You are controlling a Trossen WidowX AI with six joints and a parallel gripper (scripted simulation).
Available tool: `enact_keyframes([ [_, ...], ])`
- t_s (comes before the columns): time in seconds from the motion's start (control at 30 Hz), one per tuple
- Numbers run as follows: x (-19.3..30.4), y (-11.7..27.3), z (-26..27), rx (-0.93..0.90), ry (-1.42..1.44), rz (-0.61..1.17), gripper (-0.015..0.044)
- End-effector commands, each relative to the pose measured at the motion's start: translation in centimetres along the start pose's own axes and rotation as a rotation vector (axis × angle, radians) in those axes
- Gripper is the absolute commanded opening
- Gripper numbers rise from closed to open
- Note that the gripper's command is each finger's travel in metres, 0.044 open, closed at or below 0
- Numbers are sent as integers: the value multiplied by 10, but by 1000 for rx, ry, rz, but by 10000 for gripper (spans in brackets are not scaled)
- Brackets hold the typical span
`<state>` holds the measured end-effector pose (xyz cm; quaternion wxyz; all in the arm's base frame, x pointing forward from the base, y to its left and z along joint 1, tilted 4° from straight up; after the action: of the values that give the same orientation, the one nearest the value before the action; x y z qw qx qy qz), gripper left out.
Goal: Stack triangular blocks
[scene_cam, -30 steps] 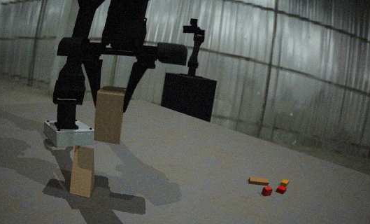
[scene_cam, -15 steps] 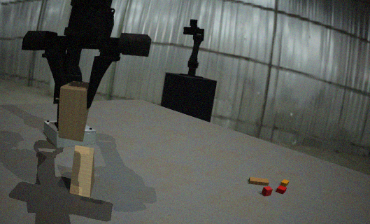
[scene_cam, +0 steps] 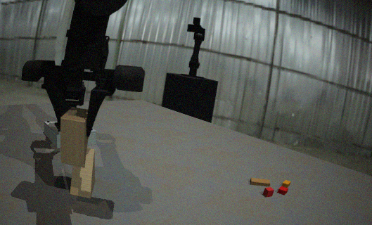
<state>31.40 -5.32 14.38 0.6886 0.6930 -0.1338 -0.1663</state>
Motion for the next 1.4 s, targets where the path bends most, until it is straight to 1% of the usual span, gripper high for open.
enact_keyframes([
  [0.0,-5,-11,1,-1,-1,7,0],
  [0.17,-13,-27,2,-1,-1,6,0],
  [0.33,-16,-34,1,-1,-1,6,0],
  [0.53,-27,-56,0,-1,-1,5,0],
  [1.37,-28,-56,-1,4,-5,9,0],
])
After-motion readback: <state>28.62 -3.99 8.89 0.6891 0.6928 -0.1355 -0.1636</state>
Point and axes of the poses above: the point midway between the two fingers, 35 mm back from their tips, its own y axis back along the fingers, its own z axis across the jaws, x = y × z, the point moved 4 cm from there along y, back along the fingers, and after that the axes turned 4 degrees about y, right-handed, at the moved point
